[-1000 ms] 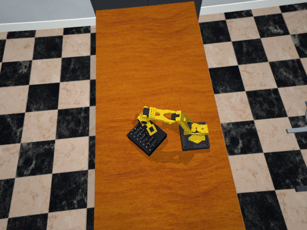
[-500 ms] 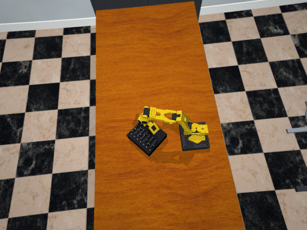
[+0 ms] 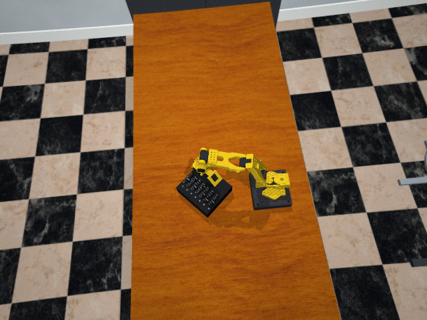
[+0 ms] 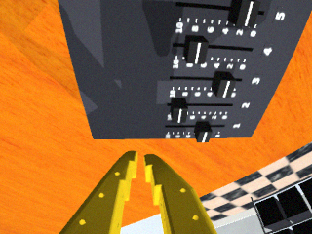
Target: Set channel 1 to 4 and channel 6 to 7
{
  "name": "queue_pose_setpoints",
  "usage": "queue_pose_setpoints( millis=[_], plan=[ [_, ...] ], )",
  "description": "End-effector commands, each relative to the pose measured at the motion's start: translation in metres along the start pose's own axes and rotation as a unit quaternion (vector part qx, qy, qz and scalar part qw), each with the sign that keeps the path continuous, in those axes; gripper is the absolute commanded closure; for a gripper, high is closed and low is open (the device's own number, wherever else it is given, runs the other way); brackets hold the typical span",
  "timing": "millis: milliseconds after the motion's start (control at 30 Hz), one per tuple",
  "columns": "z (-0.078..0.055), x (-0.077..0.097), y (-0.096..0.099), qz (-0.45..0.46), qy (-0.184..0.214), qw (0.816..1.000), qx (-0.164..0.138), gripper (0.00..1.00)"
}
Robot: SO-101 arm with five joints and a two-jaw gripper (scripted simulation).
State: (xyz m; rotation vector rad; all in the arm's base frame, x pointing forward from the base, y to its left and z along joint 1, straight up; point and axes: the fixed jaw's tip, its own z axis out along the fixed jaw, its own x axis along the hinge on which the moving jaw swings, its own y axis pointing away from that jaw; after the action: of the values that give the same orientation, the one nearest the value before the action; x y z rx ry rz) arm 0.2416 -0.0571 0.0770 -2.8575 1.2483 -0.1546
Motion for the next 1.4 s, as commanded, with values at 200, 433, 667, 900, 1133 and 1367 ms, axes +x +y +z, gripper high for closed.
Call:
queue_pose_setpoints(
  millis=[200, 433, 667, 900, 1133, 1367],
  plan=[
    [-0.001, -0.005, -0.007, -0.009, 0.001, 1.0, 0.004, 1.0],
    [0.003, -0.027, -0.036, -0.008, -0.005, 1.0, 0.008, 1.0],
    [0.007, -0.051, -0.061, -0.008, -0.011, 1.0, 0.012, 1.0],
    [0.01, -0.077, -0.081, -0.007, -0.017, 1.0, 0.014, 1.0],
    [0.01, -0.08, -0.084, -0.007, -0.018, 1.0, 0.014, 1.0],
    [0.01, -0.08, -0.084, -0.007, -0.018, 1.0, 0.014, 1.0]
  ],
)
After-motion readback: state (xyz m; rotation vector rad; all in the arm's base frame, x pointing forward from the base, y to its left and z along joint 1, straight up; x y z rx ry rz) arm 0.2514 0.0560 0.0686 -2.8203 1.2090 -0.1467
